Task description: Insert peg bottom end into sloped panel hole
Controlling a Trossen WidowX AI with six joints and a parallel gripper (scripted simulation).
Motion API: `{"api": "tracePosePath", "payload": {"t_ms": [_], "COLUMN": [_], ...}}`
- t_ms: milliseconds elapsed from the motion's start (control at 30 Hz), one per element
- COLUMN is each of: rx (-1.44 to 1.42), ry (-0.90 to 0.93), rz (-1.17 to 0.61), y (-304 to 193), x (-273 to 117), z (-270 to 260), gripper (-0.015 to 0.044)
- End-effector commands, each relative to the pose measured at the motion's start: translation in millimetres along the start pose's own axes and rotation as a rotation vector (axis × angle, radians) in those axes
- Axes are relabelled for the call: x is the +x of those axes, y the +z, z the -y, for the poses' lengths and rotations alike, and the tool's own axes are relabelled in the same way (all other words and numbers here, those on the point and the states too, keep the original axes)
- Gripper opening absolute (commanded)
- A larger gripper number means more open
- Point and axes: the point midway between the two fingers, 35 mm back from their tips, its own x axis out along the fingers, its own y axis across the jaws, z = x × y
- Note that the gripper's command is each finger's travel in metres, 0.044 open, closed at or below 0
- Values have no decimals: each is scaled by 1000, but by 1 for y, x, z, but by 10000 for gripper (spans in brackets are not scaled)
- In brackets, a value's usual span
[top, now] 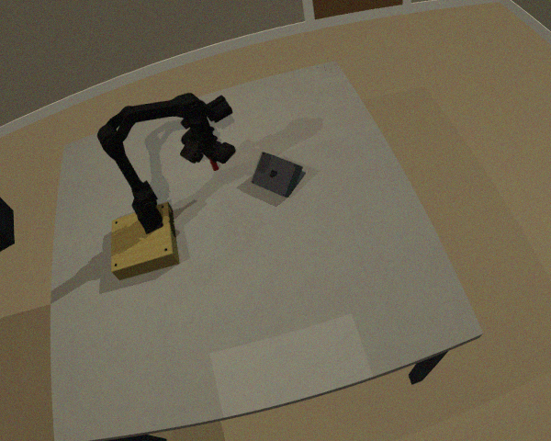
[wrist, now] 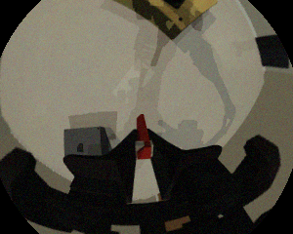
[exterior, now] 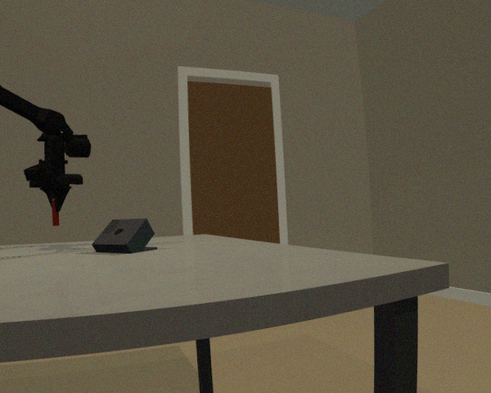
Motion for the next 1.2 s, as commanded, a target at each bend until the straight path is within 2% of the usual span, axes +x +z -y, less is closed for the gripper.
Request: {"api": "tracePosePath", "payload": {"t_ms": [0, 1167], "rx": [-3, -2], "ry": [-10, -69], "rz": [-16, -158], "y": [-2, -12], "x": [-1, -5], "z": [-3, -42], "gripper": [0, 0]}}
